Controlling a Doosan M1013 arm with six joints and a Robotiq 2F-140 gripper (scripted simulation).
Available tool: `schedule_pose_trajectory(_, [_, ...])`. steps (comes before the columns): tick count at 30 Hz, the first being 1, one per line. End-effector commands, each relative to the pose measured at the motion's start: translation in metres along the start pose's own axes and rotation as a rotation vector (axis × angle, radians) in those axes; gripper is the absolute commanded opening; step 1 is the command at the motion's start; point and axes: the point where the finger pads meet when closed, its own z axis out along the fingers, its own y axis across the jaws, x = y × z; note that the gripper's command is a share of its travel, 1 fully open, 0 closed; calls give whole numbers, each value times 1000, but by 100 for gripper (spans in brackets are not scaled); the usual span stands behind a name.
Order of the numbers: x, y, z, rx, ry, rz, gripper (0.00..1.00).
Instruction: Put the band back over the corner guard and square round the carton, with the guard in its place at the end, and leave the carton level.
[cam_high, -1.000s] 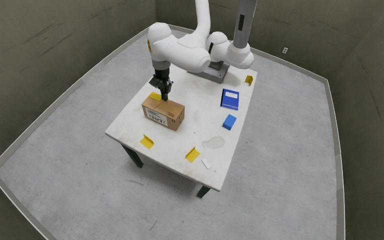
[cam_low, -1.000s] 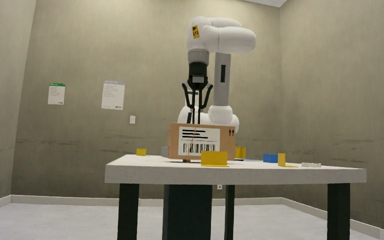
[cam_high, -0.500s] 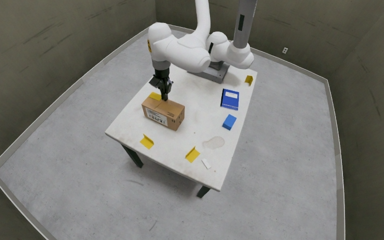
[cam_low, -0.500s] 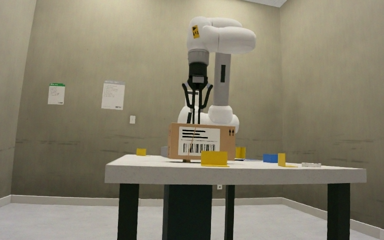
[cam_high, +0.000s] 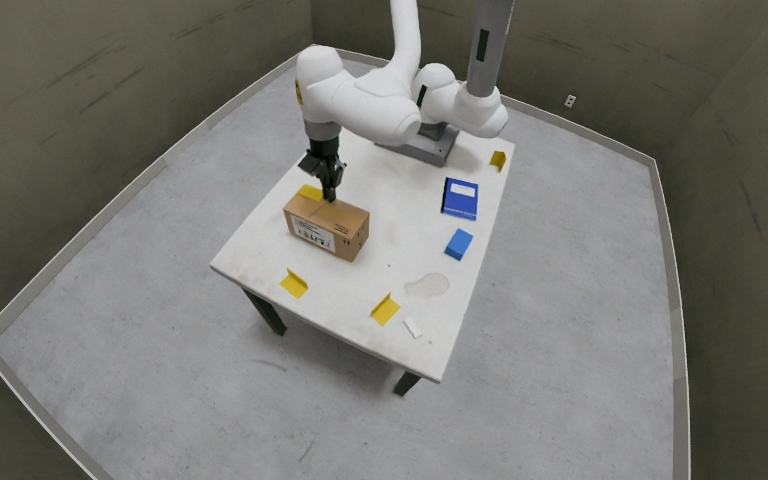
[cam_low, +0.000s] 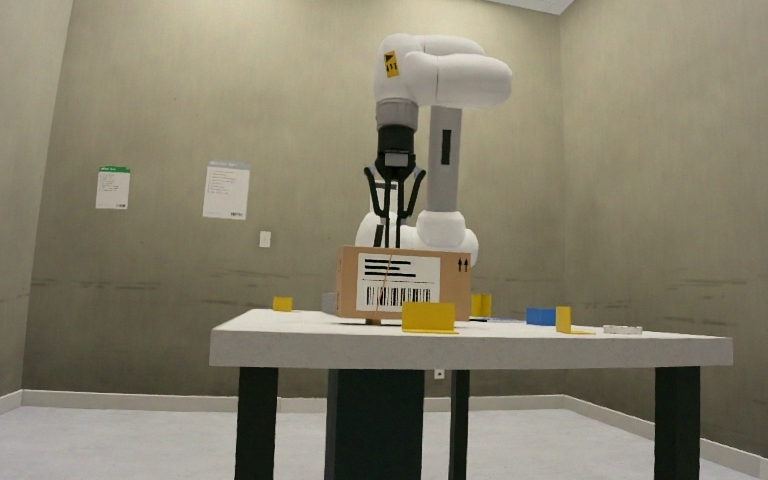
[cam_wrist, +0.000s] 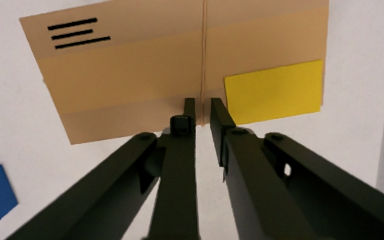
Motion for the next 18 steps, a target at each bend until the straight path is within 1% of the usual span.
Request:
schedule_pose_trajectory(1, [0,0,0,0,1,0,18])
schedule_pose_trajectory(18, [0,0,2,0,1,0,18])
